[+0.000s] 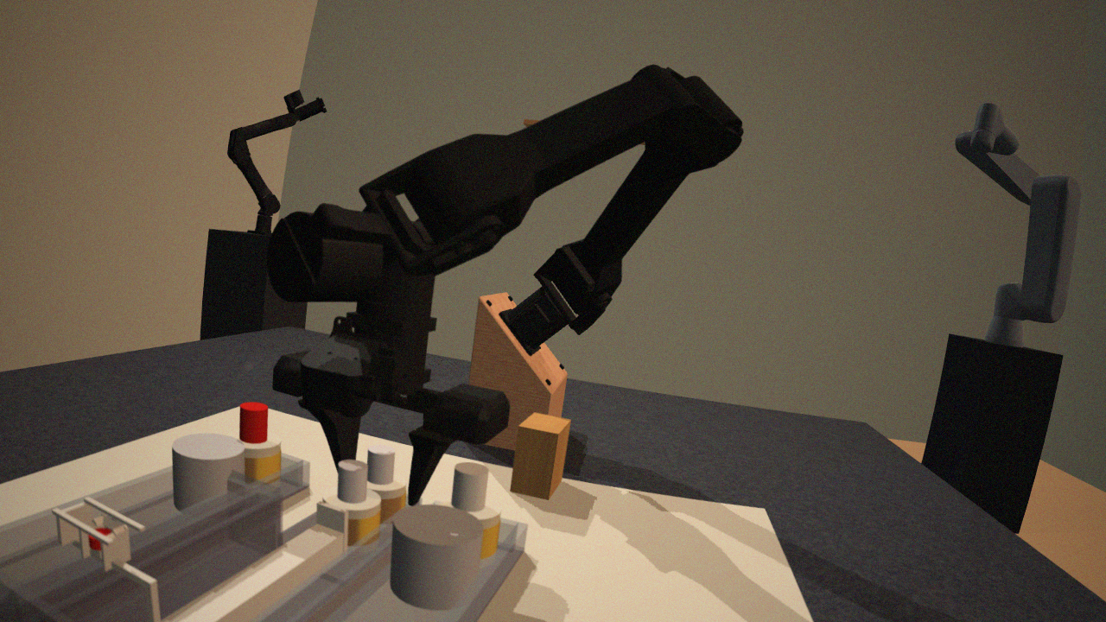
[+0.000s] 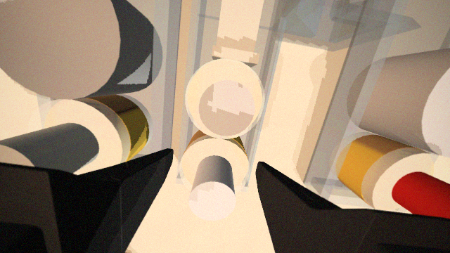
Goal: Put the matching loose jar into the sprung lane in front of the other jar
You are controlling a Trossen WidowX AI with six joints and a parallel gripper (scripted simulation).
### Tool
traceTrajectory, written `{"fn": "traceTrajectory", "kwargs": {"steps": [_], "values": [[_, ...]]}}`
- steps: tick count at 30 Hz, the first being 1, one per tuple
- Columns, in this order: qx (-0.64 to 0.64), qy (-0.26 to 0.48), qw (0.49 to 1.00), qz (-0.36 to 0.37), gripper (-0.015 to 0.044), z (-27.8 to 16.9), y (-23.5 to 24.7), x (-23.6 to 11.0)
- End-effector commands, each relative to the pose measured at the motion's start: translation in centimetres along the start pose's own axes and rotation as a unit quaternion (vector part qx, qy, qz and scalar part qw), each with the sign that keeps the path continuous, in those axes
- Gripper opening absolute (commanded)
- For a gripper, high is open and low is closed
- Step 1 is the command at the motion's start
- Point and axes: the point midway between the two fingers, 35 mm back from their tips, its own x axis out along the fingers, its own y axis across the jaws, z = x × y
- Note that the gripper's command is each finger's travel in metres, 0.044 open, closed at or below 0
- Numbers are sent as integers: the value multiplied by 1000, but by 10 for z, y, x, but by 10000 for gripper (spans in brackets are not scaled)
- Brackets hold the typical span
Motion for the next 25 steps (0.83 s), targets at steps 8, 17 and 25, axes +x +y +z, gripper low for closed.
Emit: {"fn": "traceTrajectory", "kwargs": {"steps": [8,17,25], "values": [[-2,0,1000,0,310,0,0,-20],[-1,0,1000,0,310,-20,-2,-21],[-1,1,1000,-1,310,-47,-2,-21]]}}
